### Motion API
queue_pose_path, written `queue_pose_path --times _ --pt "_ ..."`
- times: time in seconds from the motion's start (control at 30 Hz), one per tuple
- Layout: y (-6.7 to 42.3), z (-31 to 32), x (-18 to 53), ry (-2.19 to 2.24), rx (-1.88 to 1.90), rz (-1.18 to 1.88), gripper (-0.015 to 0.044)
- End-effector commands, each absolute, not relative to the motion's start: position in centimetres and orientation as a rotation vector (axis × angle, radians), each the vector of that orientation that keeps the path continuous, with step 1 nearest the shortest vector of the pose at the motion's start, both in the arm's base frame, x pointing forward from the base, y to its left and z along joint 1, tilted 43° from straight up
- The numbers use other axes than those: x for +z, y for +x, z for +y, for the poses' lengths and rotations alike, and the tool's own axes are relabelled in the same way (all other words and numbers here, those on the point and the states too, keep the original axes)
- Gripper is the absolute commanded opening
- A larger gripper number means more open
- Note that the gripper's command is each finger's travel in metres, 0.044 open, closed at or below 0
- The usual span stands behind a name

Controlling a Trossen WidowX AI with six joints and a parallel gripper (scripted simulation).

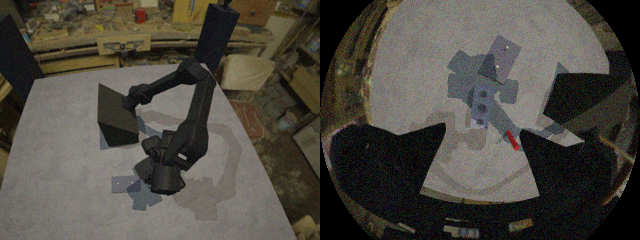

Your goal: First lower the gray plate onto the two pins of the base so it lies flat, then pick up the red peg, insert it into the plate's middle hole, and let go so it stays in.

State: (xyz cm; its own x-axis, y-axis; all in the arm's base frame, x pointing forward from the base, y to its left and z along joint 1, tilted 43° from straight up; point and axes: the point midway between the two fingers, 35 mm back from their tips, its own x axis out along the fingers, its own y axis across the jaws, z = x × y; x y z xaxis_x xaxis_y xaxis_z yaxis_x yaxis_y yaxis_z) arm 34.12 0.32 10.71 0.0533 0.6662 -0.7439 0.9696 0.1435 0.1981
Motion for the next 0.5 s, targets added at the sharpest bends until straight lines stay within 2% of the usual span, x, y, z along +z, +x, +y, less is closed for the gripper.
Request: queue_pose_path --times 0.0,0.1,0.27,0.47 --pt "33.9 0.6 10.8 1.617 -0.536 1.702 0.0440" --pt "34.1 0.6 10.5 1.617 -0.536 1.702 0.0440" --pt "34.4 4.7 6.2 1.619 -0.533 1.703 0.0440" --pt "34.4 5.2 5.6 1.619 -0.532 1.703 0.0440"
